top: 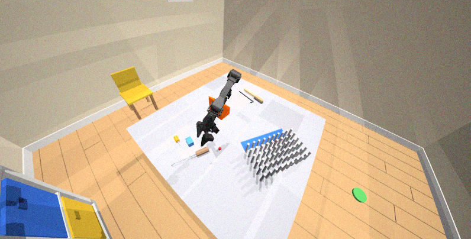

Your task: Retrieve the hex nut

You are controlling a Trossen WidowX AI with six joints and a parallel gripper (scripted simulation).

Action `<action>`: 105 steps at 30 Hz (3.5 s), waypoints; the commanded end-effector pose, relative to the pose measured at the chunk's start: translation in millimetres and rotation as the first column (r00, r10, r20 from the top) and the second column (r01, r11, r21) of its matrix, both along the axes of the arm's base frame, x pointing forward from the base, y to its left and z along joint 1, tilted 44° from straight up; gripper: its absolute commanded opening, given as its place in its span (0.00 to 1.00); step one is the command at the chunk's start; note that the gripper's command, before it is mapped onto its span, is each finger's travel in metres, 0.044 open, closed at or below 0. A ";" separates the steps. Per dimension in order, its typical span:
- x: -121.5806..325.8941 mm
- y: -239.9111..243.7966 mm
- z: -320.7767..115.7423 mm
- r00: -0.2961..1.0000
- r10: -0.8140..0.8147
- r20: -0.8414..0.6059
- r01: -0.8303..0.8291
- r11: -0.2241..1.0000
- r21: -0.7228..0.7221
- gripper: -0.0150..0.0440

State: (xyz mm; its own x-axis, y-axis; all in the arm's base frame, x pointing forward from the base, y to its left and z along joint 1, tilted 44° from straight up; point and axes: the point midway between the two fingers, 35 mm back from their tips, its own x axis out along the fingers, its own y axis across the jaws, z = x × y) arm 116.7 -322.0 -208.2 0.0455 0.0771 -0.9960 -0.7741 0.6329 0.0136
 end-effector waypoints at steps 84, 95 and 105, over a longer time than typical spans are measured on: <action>24.7 86.7 -92.6 1.000 0.027 0.013 -0.027 1.000 0.004 0.73; 24.7 86.7 -92.6 1.000 0.027 0.013 -0.027 1.000 0.004 0.47; 22.8 50.8 -63.0 1.000 -0.016 0.022 0.016 1.000 -0.019 0.25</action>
